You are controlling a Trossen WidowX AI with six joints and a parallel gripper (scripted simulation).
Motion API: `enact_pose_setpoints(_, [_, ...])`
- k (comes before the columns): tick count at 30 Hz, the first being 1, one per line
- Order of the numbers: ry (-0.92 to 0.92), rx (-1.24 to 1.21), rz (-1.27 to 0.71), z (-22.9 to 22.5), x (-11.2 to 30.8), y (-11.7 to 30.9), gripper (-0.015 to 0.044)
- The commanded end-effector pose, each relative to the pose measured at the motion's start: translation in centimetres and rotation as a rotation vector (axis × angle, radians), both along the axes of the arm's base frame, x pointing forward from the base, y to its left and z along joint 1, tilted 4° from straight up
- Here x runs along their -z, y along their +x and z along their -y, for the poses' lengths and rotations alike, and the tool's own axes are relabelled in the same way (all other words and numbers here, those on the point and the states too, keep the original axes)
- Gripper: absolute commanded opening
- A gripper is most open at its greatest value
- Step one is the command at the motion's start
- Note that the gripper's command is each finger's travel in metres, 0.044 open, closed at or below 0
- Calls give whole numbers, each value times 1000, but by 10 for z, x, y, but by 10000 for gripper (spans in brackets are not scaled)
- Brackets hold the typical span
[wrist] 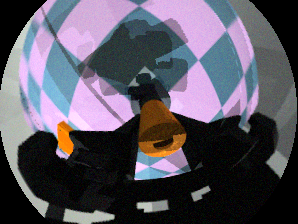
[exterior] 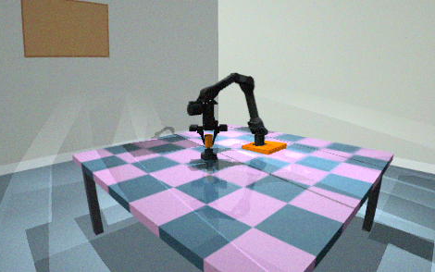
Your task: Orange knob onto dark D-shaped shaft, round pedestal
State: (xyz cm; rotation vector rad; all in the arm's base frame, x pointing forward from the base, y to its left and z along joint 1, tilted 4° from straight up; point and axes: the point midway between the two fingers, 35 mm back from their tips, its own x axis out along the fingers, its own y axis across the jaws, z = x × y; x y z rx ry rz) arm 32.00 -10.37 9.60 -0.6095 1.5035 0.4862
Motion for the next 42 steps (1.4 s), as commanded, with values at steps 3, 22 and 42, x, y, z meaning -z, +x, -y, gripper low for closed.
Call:
enact_pose_setpoints(3, [-2, -3, 1, 0, 3, 0, 0])
enact_pose_setpoints(22, [0, 3, 0, 1, 15, 0, 0])
enact_pose_setpoints(42, [0, 3, 0, 1, 15, 0, 440])
